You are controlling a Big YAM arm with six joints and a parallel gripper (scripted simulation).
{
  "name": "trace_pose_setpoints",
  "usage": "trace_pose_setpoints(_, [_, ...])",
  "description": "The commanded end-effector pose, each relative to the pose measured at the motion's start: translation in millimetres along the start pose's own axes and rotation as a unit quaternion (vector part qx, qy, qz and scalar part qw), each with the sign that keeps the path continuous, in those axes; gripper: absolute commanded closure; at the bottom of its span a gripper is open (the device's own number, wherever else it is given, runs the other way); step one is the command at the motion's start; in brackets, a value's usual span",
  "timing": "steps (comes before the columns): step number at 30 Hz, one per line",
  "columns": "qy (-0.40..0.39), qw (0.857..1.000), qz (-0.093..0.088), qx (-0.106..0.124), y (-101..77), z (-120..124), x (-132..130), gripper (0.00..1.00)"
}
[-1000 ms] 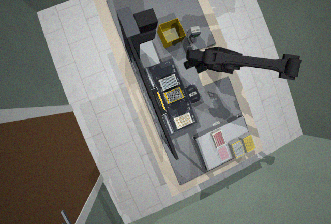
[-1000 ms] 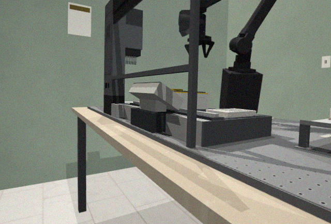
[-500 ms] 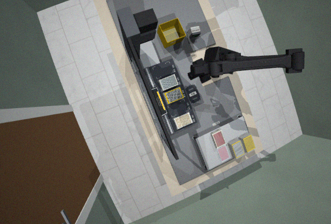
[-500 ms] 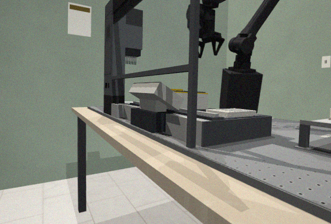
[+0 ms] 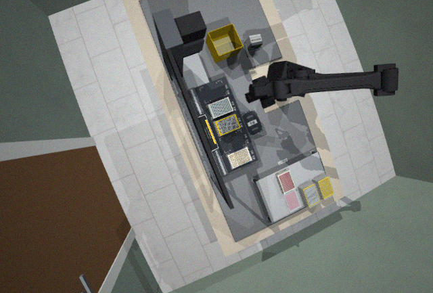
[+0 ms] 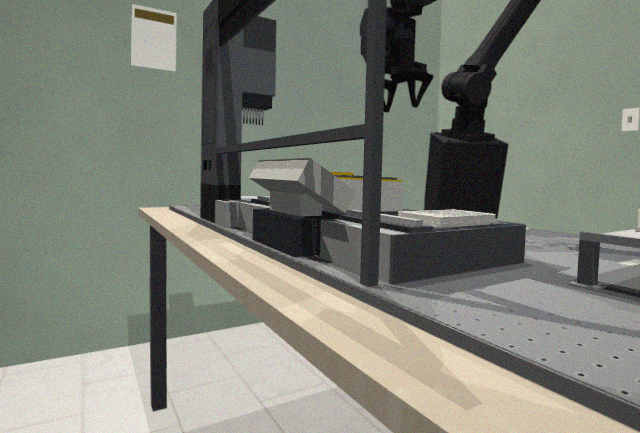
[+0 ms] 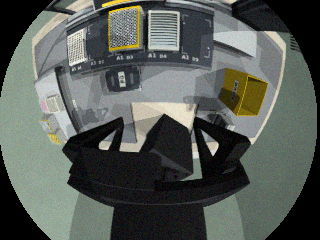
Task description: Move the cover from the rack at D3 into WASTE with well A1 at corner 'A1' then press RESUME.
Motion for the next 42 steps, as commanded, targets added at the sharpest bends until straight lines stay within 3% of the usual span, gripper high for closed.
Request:
trace_pose_setpoints(1, [0.014, 1.0, -0.002, 0.01, 1.8, 4.5, 0.5, 0.0])
trace_pose_setpoints(17, [0.015, 1.0, -0.002, 0.011, 1.8, 4.6, 0.1, 0.0])
trace_pose_setpoints(29, [0.007, 1.0, -0.001, 0.004, -0.8, -0.7, 52.9, 0.0])
trace_pose_setpoints(32, [0.002, 1.0, -0.001, -0.021, -17.7, -19.9, 71.3, 0.0])
trace_pose_setpoints(35, [0.002, 1.0, -0.003, -0.022, -17.5, -24.0, 87.3, 0.0])
trace_pose_setpoints(42, [0.002, 1.0, -0.004, -0.022, -15.4, -26.7, 96.5, 0.0])
Point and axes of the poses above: the point where the finger pads meet when closed, its own y axis out along the fingers, its own x axis across the jaws, z = x × y, the point moved 6 cm from there along -y, back along the fingers, and after that the axes turned 5 degrees about -y, right-handed, at the moved point
